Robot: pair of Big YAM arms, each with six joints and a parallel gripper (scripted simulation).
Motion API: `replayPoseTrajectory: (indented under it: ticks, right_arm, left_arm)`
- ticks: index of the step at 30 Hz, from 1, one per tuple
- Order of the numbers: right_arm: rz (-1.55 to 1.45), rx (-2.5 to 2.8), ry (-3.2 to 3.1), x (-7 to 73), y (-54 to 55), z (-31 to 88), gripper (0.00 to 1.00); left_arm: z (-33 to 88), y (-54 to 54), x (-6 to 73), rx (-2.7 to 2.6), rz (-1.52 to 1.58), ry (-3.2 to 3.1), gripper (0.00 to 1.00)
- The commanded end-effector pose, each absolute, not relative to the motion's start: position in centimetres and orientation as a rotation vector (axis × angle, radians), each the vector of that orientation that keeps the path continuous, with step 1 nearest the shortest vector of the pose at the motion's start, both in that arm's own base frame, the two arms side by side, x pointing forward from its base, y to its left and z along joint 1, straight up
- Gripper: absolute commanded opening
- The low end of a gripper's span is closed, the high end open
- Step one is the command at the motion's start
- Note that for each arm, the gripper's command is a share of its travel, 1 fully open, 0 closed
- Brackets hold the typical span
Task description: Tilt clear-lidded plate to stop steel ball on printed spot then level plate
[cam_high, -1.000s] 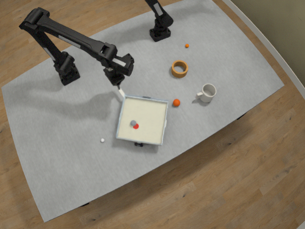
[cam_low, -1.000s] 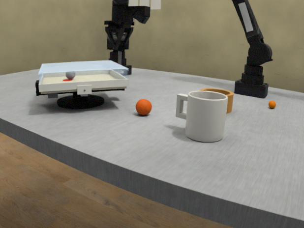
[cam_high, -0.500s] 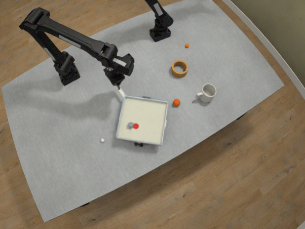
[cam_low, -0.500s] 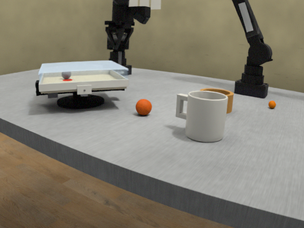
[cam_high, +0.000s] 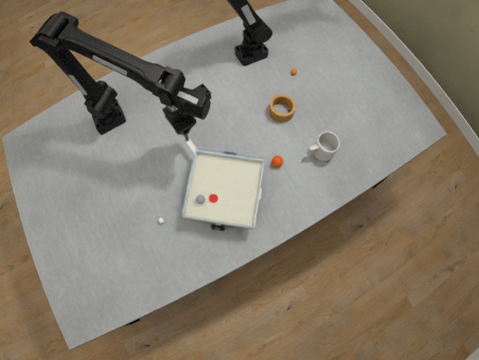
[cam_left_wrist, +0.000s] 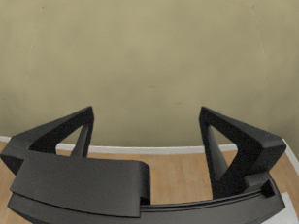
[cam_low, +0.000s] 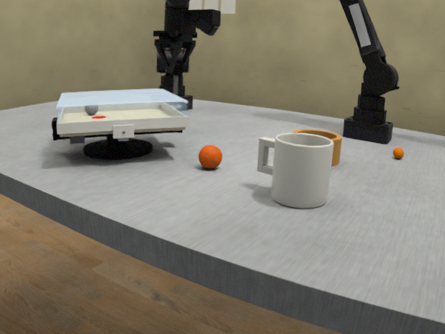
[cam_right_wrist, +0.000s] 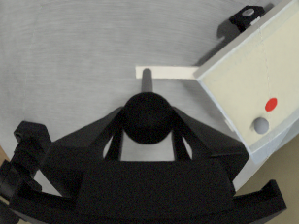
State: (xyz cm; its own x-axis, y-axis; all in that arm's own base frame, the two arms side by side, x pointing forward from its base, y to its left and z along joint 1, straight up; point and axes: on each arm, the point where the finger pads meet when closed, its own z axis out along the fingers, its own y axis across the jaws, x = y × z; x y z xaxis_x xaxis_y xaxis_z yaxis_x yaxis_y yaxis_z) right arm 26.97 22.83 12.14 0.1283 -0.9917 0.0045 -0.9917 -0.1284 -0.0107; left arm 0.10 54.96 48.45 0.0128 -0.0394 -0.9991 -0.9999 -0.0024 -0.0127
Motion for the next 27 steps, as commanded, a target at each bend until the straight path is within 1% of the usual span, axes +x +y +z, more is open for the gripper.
replayPoseTrajectory:
  ticks: [1, 27]
  right_arm:
    - [-0.003, -2.328, 2.042, 28.21, 25.70, 13.57, 0.00]
    - [-0.003, -2.328, 2.043, 28.28, 25.74, 13.78, 0.00]
  left_arm:
    - [50.05, 54.49, -0.57, -1.218, 1.218, 1.204, 1.00]
    - [50.05, 54.49, -0.57, -1.218, 1.218, 1.204, 1.00]
